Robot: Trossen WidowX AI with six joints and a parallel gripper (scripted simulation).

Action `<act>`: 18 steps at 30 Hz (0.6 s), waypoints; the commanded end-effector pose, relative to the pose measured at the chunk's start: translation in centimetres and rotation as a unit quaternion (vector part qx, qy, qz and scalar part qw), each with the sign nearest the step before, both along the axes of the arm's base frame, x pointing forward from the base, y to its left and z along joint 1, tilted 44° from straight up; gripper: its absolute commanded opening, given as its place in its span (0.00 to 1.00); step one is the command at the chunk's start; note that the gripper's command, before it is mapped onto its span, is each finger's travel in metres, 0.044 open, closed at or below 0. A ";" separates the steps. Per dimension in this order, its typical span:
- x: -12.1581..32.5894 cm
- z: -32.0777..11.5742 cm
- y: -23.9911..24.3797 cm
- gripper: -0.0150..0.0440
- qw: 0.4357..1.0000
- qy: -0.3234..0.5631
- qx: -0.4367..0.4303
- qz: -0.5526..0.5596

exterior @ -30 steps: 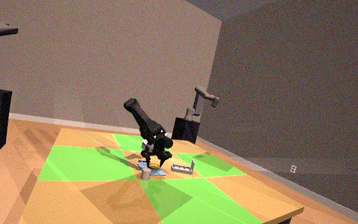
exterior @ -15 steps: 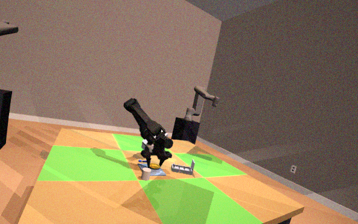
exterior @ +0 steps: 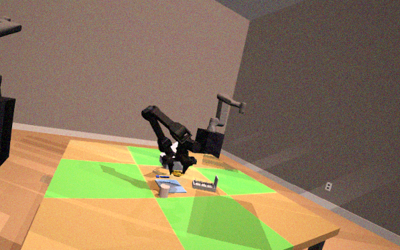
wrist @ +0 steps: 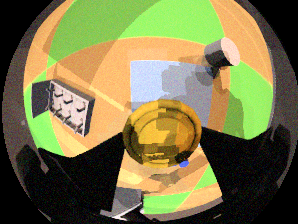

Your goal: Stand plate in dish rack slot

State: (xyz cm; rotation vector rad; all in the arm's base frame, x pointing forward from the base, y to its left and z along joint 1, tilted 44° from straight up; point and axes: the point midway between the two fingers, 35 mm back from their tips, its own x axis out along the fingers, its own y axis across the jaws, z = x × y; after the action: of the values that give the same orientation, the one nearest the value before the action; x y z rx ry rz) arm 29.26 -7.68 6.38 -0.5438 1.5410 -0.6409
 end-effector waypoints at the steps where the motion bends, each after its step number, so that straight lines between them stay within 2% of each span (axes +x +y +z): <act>1: 0.5 1.1 1.3 0.25 1.000 -0.005 0.003 0.000; 18: 1.2 6.2 6.4 0.25 1.000 -0.003 0.001 0.000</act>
State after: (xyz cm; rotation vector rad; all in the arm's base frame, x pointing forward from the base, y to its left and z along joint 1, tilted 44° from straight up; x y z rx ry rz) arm 30.31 -2.20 11.81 -0.5456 1.5435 -0.6414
